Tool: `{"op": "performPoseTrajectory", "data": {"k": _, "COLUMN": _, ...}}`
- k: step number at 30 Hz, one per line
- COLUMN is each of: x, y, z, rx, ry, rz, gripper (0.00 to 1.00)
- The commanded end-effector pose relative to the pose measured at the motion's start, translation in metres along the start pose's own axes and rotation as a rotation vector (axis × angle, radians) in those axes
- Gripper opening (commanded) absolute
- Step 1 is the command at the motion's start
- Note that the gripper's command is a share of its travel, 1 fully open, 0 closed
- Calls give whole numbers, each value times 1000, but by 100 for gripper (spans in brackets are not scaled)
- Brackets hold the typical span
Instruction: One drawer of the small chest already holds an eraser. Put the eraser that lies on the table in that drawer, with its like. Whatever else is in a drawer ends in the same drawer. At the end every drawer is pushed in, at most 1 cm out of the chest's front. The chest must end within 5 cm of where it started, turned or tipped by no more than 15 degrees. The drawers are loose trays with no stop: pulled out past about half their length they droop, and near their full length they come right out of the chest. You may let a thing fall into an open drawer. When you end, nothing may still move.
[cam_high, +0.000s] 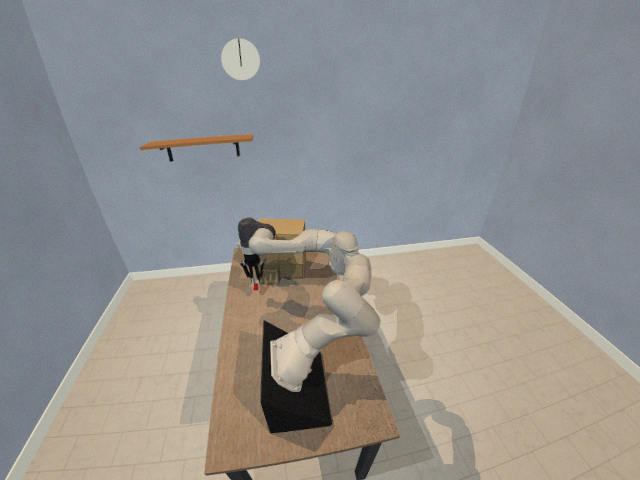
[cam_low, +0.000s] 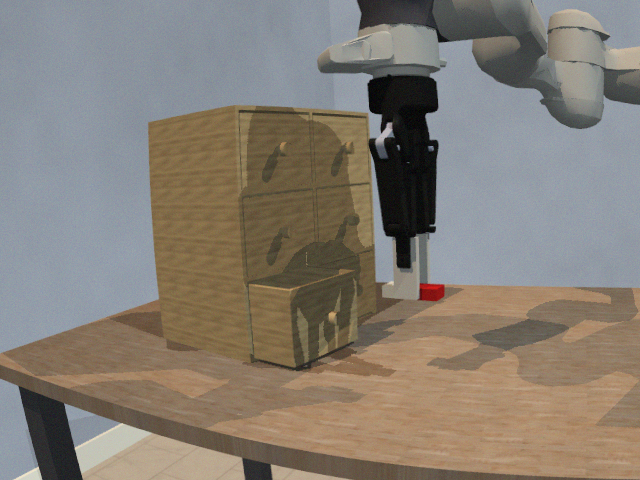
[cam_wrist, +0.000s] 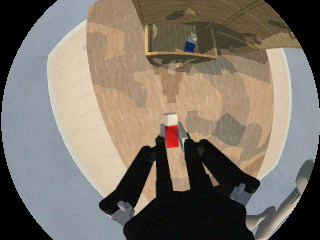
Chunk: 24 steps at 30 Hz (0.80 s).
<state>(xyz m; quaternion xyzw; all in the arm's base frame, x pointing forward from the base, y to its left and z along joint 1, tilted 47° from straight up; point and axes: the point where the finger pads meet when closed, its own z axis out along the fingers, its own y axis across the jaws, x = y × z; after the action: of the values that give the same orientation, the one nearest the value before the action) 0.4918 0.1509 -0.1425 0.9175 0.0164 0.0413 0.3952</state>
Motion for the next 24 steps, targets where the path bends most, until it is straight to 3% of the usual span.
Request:
{"op": "performPoseTrajectory", "data": {"k": 1, "x": 1, "y": -2, "z": -5, "rx": 2, "ry": 7, "rz": 79, "gripper": 11}}
{"op": "performPoseTrajectory", "data": {"k": 13, "x": 1, "y": -3, "z": -39, "rx": 2, "ry": 7, "rz": 79, "gripper": 11}}
{"op": "performPoseTrajectory", "data": {"k": 24, "x": 1, "y": -3, "z": -40, "rx": 1, "ry": 13, "rz": 79, "gripper": 11}}
